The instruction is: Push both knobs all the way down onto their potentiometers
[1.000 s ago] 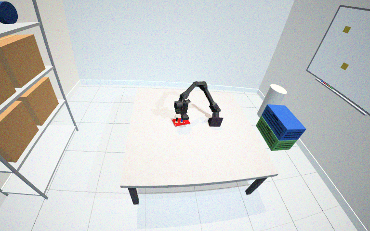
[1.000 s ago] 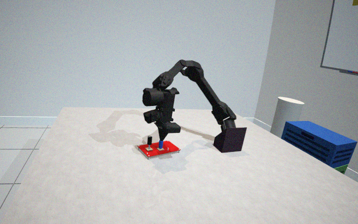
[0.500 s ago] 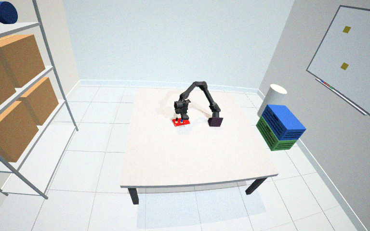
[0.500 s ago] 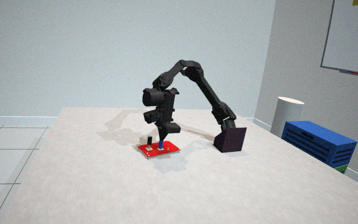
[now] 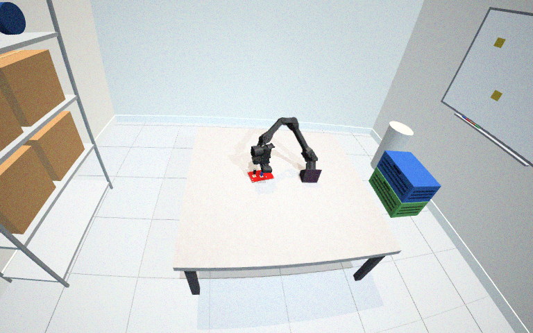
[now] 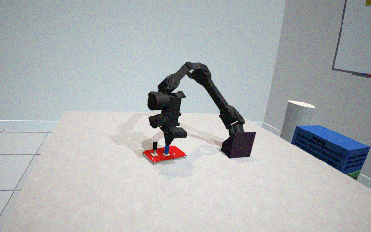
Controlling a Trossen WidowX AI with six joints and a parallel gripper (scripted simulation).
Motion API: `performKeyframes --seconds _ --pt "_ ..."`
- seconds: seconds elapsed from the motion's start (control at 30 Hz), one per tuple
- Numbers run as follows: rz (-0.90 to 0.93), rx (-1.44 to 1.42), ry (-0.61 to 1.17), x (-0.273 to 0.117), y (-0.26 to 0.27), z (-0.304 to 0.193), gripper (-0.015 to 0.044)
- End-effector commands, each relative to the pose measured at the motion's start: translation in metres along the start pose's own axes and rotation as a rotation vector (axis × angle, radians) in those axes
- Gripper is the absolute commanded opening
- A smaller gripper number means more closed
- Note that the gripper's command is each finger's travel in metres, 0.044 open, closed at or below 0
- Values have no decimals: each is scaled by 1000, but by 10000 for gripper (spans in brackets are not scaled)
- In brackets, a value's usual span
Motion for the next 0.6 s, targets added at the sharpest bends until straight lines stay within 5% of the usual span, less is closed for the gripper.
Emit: performKeyframes --seconds 0.0,0.57 --pt "-2 25 30 17 -3 3 0" --pt "-1 25 30 -10 -3 4 0"
Point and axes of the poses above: the point midway between the two fingers, 35 mm back from their tips, its own x axis out along the fingers, its own y axis across the jaws, z = x × y, the point moved 3 cm from there along -x, back along the fingers, and after that the axes turned 12 degrees about -x, right-handed, at the moved point
